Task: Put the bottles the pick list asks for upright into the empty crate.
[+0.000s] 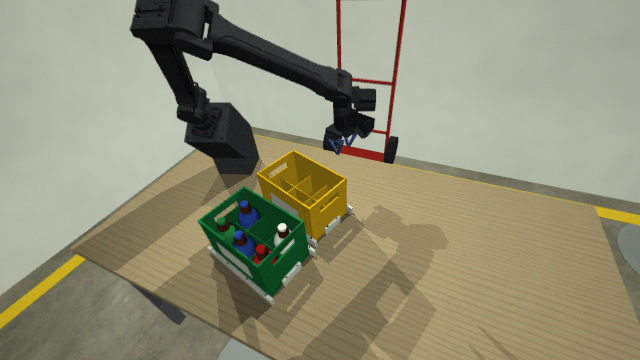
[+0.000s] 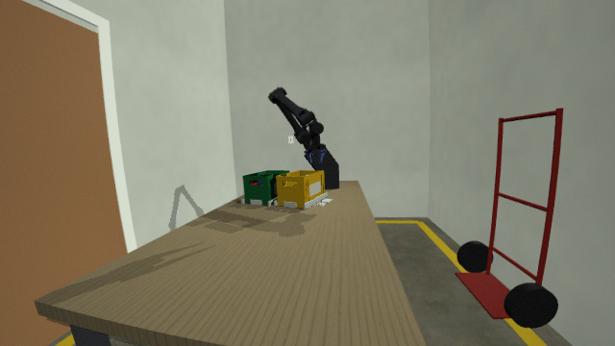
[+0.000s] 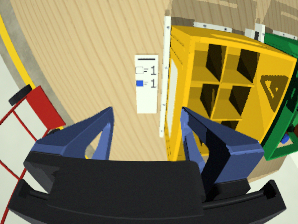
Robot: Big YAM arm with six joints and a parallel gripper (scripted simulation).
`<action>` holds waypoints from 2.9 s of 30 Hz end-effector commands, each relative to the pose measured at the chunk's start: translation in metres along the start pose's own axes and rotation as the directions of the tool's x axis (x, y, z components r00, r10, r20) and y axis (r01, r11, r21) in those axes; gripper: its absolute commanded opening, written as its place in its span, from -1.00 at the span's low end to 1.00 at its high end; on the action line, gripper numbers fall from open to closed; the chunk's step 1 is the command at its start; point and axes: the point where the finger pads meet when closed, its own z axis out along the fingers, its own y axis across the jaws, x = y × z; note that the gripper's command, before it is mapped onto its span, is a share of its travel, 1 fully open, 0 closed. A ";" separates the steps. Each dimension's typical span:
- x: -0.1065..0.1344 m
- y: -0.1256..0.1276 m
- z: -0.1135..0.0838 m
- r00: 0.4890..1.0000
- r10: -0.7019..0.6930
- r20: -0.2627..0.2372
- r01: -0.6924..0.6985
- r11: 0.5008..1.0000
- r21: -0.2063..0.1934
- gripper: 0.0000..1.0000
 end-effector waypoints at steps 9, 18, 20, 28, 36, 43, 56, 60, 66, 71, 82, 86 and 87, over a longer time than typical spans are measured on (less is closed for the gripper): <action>-0.009 0.005 -0.008 1.000 0.012 0.020 -0.011 1.000 -0.014 0.21; -0.009 0.005 -0.008 1.000 0.012 0.020 -0.011 1.000 -0.014 0.21; -0.009 0.005 -0.008 1.000 0.012 0.020 -0.011 1.000 -0.014 0.21; -0.008 -0.022 -0.009 0.997 -0.071 0.015 0.071 0.997 -0.007 0.21; -0.008 -0.052 -0.015 0.997 -0.073 0.013 0.073 0.997 -0.006 0.21; -0.004 -0.087 -0.022 0.997 -0.082 0.001 0.082 0.997 -0.001 0.21; -0.004 -0.140 -0.034 0.997 -0.083 0.000 0.083 0.997 -0.001 0.21; -0.004 -0.160 -0.039 0.997 -0.083 0.000 0.083 0.997 -0.001 0.21; -0.004 -0.179 -0.043 0.997 -0.083 0.000 0.083 0.997 -0.001 0.21; -0.004 -0.203 -0.048 0.996 -0.084 0.000 0.084 0.996 -0.001 0.21; -0.004 -0.252 -0.060 0.996 -0.084 0.001 0.084 0.996 0.000 0.21; -0.005 -0.266 -0.063 0.997 -0.083 0.002 0.083 0.997 0.000 0.21; -0.006 -0.271 -0.065 0.997 -0.082 0.005 0.082 0.997 0.000 0.21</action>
